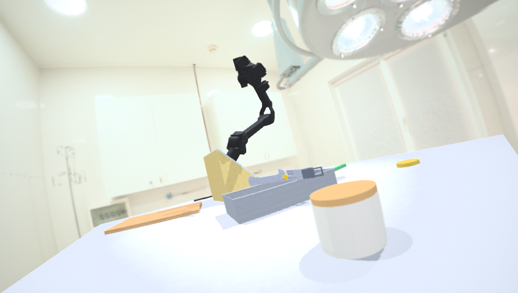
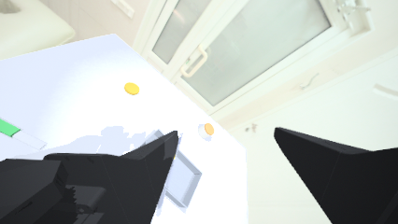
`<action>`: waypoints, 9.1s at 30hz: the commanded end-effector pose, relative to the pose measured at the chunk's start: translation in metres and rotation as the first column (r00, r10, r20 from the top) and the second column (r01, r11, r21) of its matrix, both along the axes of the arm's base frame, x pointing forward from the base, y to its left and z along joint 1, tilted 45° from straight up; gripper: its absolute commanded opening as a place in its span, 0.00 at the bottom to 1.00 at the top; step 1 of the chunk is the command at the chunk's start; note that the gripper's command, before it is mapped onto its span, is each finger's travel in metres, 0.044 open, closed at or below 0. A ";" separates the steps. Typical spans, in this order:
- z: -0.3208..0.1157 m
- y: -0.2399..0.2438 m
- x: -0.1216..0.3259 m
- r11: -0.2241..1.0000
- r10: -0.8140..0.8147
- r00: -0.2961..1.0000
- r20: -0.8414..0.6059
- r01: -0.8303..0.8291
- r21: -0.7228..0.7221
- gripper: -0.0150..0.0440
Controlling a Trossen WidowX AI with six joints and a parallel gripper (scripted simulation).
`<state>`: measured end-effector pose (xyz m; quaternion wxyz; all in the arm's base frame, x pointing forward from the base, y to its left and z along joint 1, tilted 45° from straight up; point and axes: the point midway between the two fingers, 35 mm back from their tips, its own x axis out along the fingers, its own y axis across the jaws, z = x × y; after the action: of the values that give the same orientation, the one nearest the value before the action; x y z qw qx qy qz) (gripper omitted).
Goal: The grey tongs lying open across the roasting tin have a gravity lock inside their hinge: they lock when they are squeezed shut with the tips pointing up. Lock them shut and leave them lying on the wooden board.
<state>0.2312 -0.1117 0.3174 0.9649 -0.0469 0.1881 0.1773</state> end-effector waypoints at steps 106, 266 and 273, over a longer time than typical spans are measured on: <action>-0.374 0.249 0.131 0.901 0.380 0.274 -0.884 0.107 0.420 1.00; -0.504 -0.130 -0.042 0.791 0.563 0.426 -0.708 -0.525 0.313 0.00; -0.511 -0.150 -0.086 0.760 0.584 0.425 -0.691 -0.584 0.283 0.00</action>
<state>0.1690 -0.2533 -0.1885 0.6795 -0.0186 0.5440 0.4919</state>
